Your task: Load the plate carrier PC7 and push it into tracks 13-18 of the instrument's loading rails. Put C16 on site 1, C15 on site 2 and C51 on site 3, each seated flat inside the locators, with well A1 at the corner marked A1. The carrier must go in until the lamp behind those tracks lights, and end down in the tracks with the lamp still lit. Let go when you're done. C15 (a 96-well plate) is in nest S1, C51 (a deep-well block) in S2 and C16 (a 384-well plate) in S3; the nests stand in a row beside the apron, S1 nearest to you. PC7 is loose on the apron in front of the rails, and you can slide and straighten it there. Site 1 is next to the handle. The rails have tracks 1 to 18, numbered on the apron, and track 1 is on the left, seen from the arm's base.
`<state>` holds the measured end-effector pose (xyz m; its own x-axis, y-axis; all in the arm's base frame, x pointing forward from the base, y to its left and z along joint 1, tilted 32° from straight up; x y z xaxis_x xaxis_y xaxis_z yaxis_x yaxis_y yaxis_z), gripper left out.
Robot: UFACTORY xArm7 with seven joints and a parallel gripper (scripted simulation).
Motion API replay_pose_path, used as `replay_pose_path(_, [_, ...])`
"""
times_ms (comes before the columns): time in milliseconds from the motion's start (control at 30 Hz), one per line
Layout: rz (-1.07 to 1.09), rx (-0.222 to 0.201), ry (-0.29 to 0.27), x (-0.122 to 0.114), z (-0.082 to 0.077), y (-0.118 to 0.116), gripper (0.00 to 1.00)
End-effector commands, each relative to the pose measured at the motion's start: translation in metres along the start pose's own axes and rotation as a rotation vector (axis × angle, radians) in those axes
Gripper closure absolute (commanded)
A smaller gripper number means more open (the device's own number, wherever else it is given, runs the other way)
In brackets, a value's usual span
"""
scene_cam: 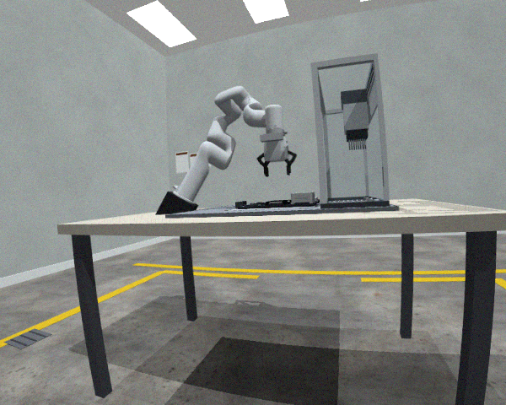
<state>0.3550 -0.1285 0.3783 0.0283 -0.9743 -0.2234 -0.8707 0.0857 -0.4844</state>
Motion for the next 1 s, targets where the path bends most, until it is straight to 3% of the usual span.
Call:
replay_pose_path(0, [0.000, 0.003, 0.001, 0.000, -0.003, -0.001, 0.00])
replay_pose_path(333, [0.000, 0.003, 0.001, 0.000, -0.003, -0.001, 0.00])
replay_pose_path(967, [-0.005, 0.003, 0.001, -0.076, -0.003, -0.038, 0.00])
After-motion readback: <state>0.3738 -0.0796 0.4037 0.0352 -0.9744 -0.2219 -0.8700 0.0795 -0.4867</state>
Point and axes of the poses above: the point where the finger pads meet when closed, its own z axis out along the fingers, its own y axis across the jaws, x = y × z, the point moved 9 cm from there along -z, back along the fingers, and after that the axes turned 2 degrees about z, right-handed, at the moved point
